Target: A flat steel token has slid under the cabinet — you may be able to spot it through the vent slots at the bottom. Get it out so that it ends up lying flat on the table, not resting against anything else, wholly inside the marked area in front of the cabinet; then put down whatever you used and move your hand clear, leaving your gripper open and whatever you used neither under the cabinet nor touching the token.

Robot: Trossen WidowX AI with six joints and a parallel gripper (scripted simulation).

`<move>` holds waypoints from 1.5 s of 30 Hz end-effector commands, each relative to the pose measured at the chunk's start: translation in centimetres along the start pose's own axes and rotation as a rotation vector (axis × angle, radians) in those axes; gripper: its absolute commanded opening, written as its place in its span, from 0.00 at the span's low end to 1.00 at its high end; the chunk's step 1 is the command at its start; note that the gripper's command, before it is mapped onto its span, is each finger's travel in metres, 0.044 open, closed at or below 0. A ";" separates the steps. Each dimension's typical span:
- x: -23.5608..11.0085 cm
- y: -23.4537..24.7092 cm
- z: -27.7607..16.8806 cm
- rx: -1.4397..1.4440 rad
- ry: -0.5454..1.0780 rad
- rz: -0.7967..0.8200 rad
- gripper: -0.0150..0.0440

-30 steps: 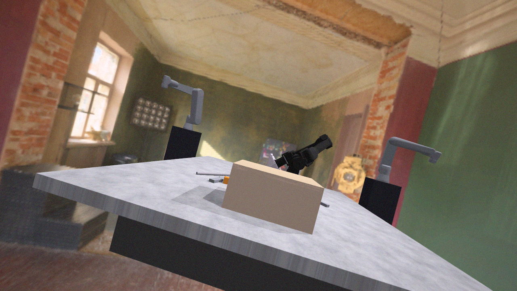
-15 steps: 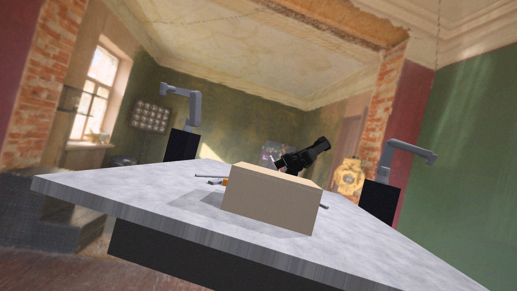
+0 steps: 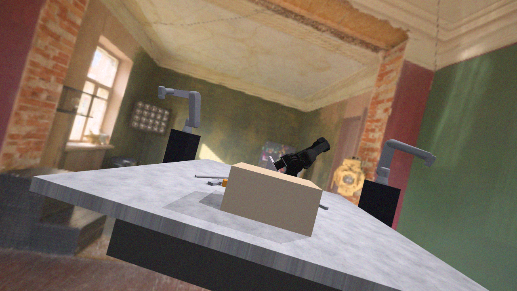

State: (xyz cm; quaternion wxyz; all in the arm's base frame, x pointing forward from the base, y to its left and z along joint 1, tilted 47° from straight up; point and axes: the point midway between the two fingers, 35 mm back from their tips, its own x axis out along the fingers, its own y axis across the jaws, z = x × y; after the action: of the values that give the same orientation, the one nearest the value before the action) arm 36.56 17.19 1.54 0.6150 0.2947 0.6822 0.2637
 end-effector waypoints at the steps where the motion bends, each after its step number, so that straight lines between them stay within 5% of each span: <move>1: 0.0 0.0 0.6 -0.002 -0.001 0.004 0.25; 45: 0.2 -2.7 2.5 -0.003 -0.001 0.003 0.25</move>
State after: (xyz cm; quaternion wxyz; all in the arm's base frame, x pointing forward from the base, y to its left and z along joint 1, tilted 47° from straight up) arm 38.98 16.00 -0.11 0.6177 0.2930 0.6781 0.2699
